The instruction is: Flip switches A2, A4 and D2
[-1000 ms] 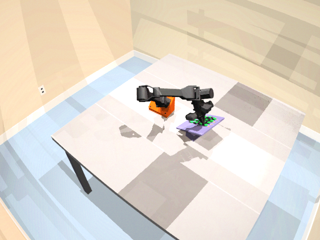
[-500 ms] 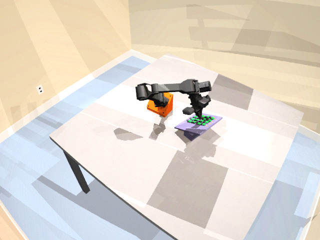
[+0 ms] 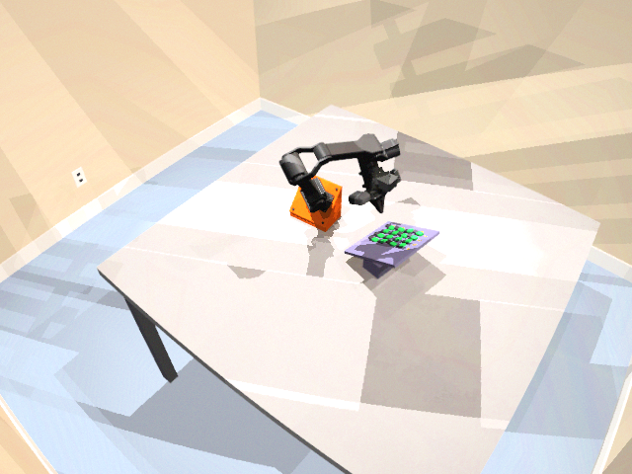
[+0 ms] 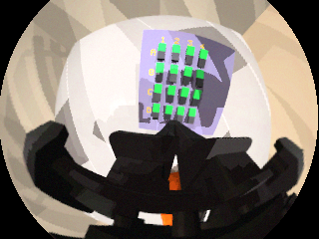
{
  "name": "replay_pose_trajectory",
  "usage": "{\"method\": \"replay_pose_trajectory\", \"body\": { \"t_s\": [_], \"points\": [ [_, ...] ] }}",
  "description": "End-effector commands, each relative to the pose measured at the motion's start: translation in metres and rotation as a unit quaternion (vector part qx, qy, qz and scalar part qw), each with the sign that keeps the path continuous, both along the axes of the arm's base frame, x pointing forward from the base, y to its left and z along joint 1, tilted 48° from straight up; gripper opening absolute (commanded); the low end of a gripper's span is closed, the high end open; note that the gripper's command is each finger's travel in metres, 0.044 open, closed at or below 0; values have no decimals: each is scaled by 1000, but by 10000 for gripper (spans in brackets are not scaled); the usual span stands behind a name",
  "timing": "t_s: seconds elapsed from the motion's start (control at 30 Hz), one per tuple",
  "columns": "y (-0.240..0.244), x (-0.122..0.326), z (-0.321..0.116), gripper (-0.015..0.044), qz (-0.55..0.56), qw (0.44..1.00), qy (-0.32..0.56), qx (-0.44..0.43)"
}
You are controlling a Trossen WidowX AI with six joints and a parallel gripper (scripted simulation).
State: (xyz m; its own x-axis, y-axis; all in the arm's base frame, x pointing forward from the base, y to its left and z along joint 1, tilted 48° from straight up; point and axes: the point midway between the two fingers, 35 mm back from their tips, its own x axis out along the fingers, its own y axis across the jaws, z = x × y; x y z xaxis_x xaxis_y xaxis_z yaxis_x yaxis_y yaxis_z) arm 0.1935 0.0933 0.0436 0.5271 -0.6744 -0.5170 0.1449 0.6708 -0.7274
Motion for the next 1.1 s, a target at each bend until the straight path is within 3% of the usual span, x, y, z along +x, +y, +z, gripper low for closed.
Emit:
{"method": "replay_pose_trajectory", "body": {
  "t_s": [0.0, 0.23, 1.07],
  "points": [
    [0, -2, -2, 0, -7, 1000, -12, 11],
    [-24, 17, -20, 0, -17, 1000, -4, 12],
    [-40, 30, -32, 0, -17, 1000, -5, 12]
  ]
}}
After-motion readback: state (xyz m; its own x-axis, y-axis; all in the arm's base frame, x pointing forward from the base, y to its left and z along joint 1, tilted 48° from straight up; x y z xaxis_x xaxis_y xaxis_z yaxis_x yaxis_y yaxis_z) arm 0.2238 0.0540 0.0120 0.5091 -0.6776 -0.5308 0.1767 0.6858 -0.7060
